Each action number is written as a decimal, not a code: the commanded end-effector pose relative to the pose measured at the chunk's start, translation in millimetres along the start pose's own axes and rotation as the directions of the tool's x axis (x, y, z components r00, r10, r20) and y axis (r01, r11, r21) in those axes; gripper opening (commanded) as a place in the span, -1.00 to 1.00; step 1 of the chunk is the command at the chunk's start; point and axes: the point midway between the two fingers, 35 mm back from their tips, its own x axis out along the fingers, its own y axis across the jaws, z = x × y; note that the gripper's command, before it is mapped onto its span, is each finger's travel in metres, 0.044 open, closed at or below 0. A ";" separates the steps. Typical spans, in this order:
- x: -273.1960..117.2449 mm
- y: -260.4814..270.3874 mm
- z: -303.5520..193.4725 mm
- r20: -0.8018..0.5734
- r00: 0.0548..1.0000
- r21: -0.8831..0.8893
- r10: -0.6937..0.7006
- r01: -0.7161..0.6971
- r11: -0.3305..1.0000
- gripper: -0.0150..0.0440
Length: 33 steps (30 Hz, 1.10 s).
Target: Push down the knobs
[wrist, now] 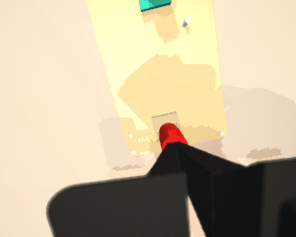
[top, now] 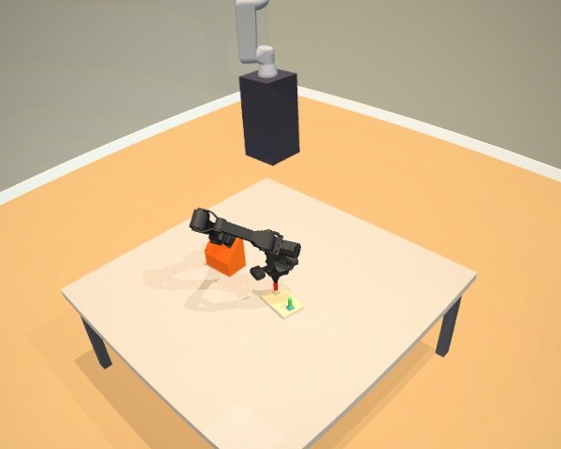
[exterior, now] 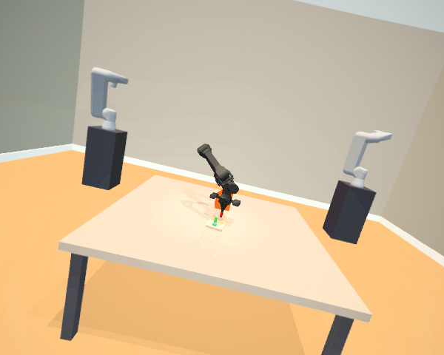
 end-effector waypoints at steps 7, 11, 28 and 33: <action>4.2 -1.3 0.4 -0.001 1.000 0.001 -0.005 0.005 1.000 -0.49; 4.2 -1.3 0.4 -0.001 1.000 0.001 -0.005 0.005 1.000 -0.49; 6.2 -1.3 0.4 -0.001 1.000 0.001 -0.006 0.006 1.000 -0.49; 8.0 -1.3 0.4 0.000 1.000 0.001 -0.006 0.006 1.000 -0.49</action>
